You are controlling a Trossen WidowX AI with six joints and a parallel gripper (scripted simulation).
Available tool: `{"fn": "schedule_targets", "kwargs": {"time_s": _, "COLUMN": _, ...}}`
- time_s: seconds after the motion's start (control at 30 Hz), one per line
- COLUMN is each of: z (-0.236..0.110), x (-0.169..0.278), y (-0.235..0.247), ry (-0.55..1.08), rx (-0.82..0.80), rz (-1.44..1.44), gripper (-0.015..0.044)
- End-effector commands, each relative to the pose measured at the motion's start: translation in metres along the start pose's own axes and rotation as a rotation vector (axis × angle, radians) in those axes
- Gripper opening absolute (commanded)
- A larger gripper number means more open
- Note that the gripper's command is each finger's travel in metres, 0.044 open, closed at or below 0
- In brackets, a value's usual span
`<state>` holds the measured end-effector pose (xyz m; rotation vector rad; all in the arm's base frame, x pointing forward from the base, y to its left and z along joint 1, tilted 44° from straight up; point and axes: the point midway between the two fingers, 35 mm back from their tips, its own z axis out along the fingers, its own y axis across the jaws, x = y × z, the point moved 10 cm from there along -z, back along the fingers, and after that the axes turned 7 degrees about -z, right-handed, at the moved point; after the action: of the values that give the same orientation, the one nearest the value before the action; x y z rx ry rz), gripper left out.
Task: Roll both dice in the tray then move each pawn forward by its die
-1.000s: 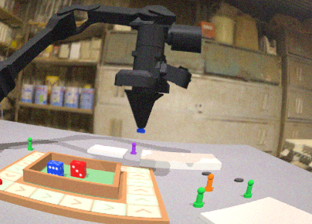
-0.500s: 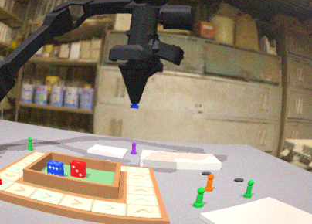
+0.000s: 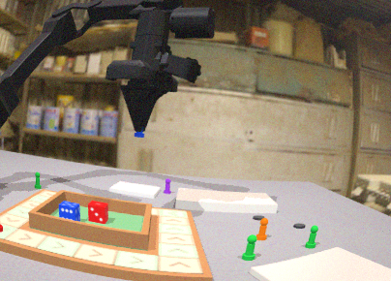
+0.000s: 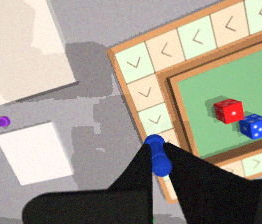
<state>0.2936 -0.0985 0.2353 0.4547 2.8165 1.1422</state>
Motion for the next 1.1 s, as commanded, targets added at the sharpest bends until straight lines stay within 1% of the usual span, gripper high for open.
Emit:
{"fn": "schedule_targets", "kwargs": {"time_s": 0.0, "z": 0.003, "x": 0.013, "y": -0.002, "ry": 0.001, "rx": 0.005, "rz": -0.004, "gripper": 0.0}}
{"fn": "schedule_targets", "kwargs": {"time_s": 0.53, "z": 0.022, "x": 0.067, "y": -0.011, "ry": 0.003, "rx": 0.005, "rz": -0.002, "gripper": 0.0}}
{"fn": "schedule_targets", "kwargs": {"time_s": 1.07, "z": 0.047, "x": 0.122, "y": -0.026, "ry": 0.005, "rx": 0.004, "rz": 0.0, "gripper": 0.0}}
